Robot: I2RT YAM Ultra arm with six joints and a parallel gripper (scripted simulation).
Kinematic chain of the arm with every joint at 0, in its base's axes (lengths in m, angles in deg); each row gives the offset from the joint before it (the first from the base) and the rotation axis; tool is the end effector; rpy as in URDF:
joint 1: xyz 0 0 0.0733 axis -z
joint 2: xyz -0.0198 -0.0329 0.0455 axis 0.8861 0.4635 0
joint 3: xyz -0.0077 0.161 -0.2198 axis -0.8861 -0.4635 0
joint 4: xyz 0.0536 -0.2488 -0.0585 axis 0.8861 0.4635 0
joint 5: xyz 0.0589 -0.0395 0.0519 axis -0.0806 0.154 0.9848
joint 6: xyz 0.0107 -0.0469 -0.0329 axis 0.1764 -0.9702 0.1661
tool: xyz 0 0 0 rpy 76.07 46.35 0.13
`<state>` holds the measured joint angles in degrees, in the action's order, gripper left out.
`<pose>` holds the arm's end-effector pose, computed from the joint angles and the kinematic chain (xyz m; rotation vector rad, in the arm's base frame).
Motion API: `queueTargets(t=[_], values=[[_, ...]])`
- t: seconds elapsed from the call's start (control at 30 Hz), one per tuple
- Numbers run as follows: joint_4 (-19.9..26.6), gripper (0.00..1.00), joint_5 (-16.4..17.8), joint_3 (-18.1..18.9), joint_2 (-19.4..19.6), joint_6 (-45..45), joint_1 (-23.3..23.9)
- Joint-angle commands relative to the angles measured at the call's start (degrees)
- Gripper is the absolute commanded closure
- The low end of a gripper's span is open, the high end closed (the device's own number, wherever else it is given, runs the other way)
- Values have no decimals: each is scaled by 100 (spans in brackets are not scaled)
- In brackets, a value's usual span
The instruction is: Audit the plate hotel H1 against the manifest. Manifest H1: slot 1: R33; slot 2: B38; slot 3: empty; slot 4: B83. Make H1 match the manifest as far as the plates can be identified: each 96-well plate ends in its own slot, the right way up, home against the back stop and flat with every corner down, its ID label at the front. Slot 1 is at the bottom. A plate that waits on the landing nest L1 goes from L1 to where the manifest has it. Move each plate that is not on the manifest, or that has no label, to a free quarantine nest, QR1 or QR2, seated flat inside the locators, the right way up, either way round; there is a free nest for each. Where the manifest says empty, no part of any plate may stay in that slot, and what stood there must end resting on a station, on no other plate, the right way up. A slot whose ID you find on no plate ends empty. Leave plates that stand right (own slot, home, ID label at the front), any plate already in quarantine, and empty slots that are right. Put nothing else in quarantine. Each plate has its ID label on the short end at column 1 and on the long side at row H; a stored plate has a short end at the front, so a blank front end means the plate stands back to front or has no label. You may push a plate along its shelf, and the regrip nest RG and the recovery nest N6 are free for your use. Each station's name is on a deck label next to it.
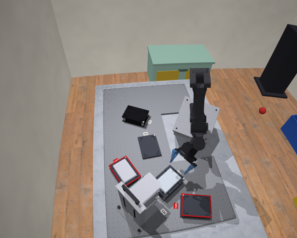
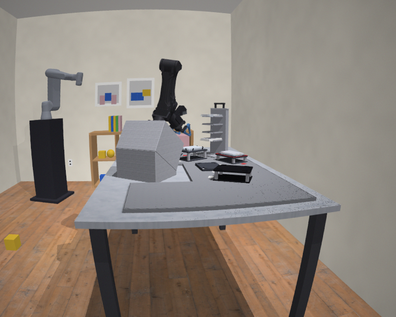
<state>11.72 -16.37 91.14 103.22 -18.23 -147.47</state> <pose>0.0364 0.1669 0.1776 -0.5850 1.7496 0.8078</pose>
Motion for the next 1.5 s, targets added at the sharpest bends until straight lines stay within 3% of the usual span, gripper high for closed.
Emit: queueTargets(t=[0.0,0.53,0.6,0.97,1.1,1.33,1.37,1.47], values=[[630,0,-145,228,-353,52,-96],[2689,0,-508,831,-1731,187,-474],[2689,0,-508,831,-1731,187,-474],[3872,0,-866,1375,-2273,335,-849],[4258,0,-1024,1590,-2396,406,-1016],[4502,0,-1139,1734,-2458,460,-1136],[4506,0,-1066,1797,-2164,293,-1097],[4537,0,-790,1998,-1900,7,-993]])
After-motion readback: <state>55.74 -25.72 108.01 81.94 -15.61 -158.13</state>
